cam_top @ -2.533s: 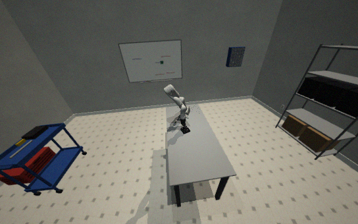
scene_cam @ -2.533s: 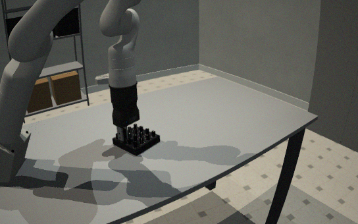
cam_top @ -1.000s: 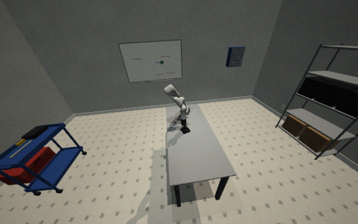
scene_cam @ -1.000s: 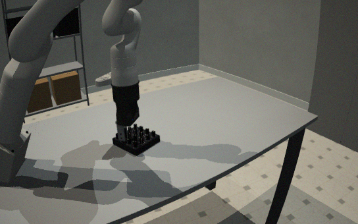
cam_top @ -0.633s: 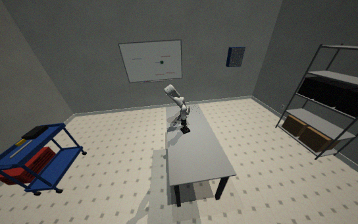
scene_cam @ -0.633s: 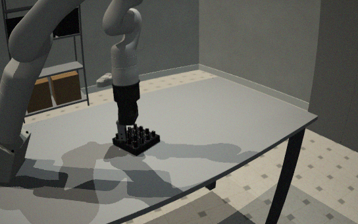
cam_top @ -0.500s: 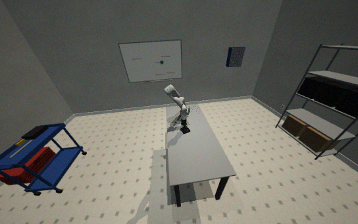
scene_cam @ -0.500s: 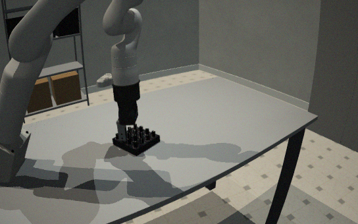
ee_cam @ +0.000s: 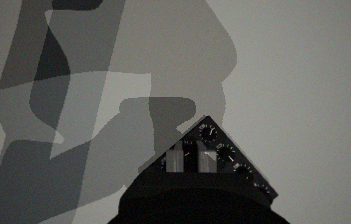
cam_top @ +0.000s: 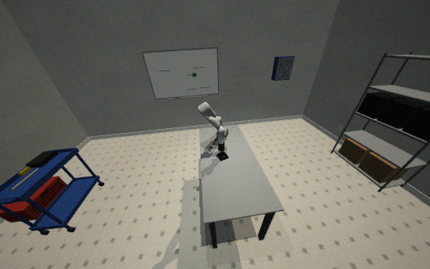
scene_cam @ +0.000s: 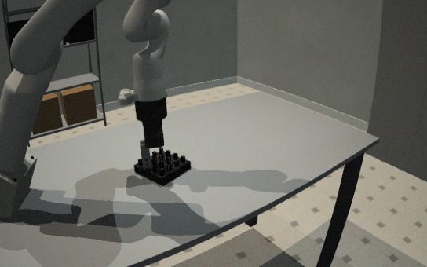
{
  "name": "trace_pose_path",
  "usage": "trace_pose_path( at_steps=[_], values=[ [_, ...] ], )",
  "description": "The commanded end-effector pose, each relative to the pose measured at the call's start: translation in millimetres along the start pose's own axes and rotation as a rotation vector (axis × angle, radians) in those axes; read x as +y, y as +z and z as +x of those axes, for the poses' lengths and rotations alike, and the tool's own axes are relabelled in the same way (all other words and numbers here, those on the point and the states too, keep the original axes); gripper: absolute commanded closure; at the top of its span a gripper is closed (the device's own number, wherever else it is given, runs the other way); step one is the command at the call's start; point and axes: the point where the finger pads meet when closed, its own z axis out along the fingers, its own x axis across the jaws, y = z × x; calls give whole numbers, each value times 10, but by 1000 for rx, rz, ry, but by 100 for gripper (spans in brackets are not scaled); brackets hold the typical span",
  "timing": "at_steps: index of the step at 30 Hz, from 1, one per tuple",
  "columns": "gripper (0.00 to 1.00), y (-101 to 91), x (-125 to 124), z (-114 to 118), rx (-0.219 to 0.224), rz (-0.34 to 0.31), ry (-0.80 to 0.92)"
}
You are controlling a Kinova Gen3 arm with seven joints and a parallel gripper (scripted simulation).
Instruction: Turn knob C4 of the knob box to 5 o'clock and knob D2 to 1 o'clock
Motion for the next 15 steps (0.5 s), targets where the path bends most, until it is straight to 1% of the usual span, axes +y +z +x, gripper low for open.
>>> trace_pose_path(
  at_steps=[1, 15],
  values=[
    [70, -3, 2, 11, 1, 1, -24],
    [70, -3, 2, 11, 1, 1, -277]
  ],
)
